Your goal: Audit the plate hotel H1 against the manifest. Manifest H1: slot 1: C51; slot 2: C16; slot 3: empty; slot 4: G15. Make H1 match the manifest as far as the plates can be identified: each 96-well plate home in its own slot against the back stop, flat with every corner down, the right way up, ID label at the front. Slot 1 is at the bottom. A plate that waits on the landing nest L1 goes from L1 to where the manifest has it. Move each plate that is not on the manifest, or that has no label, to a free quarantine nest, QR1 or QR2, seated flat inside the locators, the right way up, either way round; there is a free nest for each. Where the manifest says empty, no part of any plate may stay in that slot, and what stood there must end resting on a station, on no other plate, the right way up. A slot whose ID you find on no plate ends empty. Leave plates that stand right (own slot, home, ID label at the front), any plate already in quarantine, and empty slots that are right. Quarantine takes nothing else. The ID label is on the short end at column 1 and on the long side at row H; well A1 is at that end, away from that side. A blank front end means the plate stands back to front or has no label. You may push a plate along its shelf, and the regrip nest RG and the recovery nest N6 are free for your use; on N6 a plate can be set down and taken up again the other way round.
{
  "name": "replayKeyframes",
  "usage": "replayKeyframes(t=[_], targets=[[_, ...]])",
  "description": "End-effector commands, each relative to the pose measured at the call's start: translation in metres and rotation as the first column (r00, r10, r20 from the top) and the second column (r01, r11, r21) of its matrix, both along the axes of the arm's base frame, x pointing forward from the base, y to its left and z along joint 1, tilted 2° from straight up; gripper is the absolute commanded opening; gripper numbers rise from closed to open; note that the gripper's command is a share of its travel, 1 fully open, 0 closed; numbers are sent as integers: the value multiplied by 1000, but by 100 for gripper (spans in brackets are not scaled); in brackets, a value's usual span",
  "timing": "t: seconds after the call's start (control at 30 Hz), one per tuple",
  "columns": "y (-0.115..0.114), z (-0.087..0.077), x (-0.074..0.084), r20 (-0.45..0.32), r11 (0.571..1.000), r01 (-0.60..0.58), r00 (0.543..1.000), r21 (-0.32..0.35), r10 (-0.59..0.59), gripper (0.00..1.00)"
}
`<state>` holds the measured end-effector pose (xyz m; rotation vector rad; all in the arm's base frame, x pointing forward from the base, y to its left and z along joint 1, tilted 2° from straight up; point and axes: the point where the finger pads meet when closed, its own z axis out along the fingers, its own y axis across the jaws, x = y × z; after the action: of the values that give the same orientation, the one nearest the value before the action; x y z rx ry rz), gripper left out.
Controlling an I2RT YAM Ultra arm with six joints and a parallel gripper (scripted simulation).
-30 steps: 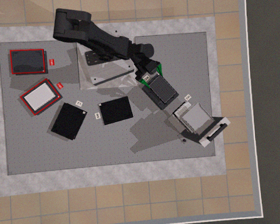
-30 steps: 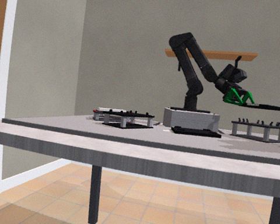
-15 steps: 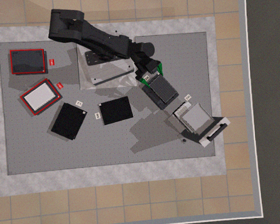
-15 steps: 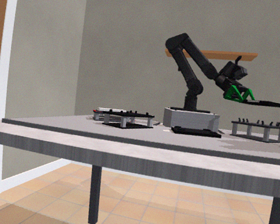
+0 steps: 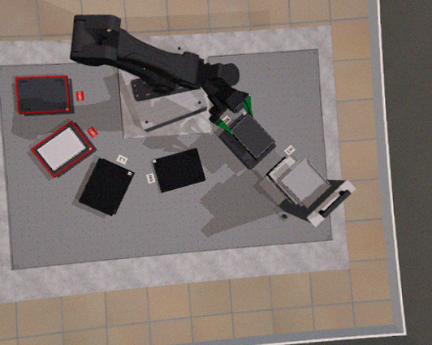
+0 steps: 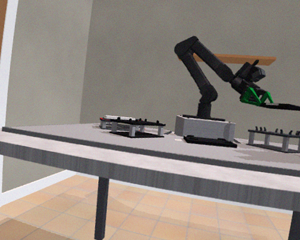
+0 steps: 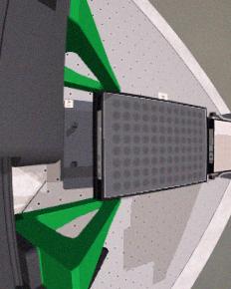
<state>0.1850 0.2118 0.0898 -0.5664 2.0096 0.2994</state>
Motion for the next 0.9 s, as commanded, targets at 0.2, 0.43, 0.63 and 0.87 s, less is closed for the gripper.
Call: replayKeyframes(t=[0.2,0.43,0.63,0.87], targets=[[3,21,2,16,1000,9,1000,28,-9,86],[3,27,2,16,1000,9,1000,28,-9,86],[2,32,2,16,1000,9,1000,28,-9,86],[2,40,1,16,1000,9,1000,28,-9,86]])
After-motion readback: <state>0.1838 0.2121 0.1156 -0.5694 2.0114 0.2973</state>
